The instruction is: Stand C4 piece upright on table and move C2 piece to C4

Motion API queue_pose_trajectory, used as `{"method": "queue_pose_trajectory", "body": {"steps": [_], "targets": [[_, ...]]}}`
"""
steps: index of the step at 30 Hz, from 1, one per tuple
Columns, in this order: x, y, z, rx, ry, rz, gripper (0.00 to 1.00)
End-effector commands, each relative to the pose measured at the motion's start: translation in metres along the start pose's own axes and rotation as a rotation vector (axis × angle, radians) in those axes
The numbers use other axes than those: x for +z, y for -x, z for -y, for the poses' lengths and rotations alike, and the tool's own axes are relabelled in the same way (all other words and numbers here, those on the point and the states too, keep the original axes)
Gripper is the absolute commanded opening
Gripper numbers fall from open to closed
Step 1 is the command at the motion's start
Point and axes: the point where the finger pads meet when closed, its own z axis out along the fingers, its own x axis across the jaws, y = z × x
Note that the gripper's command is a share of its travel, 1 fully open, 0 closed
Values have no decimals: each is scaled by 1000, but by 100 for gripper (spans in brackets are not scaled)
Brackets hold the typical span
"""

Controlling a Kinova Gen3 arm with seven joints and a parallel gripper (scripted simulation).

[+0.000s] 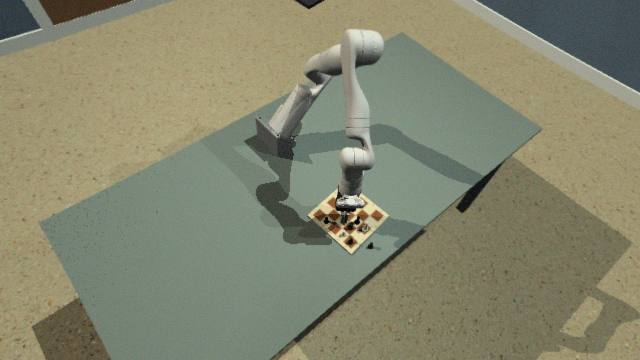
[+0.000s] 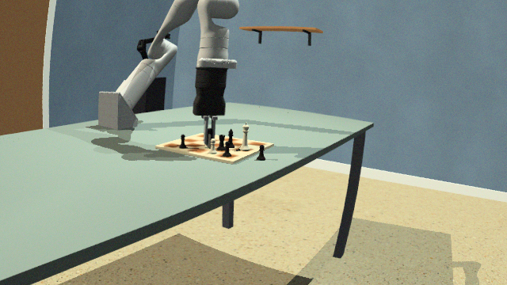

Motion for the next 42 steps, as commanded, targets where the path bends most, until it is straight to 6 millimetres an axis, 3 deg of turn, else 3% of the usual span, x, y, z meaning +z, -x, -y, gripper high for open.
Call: {"method": "queue_pose_trajectory", "body": {"steps": [1, 23, 27, 32, 34, 42], "targets": [[2, 3, 0, 7, -3, 5, 0], [-1, 3, 1, 7, -5, 6, 0], [-15, 2, -2, 7, 5, 3, 0], [-47, 2, -2, 8, 5, 3, 0], [-47, 2, -2, 8, 5, 3, 0], [-92, 1, -2, 8, 5, 2, 0]]}}
